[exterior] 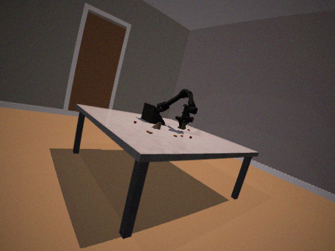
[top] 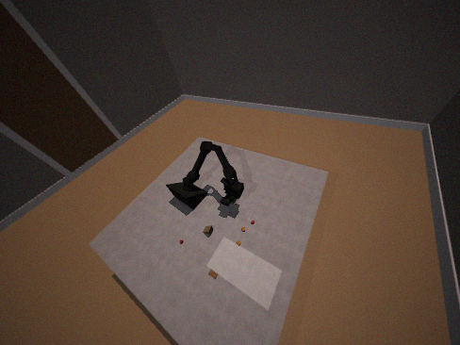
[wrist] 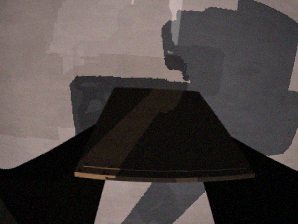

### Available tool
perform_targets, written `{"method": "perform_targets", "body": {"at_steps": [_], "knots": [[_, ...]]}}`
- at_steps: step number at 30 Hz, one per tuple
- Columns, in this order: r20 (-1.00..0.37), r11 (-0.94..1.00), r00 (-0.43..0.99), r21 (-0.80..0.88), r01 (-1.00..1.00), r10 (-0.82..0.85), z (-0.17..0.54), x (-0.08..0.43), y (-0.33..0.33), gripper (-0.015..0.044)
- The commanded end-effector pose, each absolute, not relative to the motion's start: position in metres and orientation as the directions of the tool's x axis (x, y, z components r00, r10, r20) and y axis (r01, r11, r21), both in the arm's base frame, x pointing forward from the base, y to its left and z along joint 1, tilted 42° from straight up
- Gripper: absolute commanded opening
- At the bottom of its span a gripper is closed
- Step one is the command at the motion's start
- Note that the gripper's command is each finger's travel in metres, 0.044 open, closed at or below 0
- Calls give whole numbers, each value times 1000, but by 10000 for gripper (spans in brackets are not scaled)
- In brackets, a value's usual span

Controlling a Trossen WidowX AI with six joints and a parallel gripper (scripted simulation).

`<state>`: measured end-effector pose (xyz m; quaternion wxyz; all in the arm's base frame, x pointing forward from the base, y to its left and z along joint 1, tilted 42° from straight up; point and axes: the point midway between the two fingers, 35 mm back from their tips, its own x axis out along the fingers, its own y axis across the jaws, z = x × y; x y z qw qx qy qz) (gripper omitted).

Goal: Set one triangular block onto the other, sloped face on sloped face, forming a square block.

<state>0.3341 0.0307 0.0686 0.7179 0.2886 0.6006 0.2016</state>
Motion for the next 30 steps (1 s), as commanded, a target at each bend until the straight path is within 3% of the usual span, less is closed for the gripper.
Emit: {"method": "perform_targets", "body": {"at_steps": [1, 6, 30], "knots": [[-742, 750, 202, 660, 49, 639, 72, 334, 31, 0], [-744, 744, 199, 662, 89, 638, 70, 334, 30, 0], [-745, 489, 197, 589, 644, 638, 68, 333, 30, 0]]}}
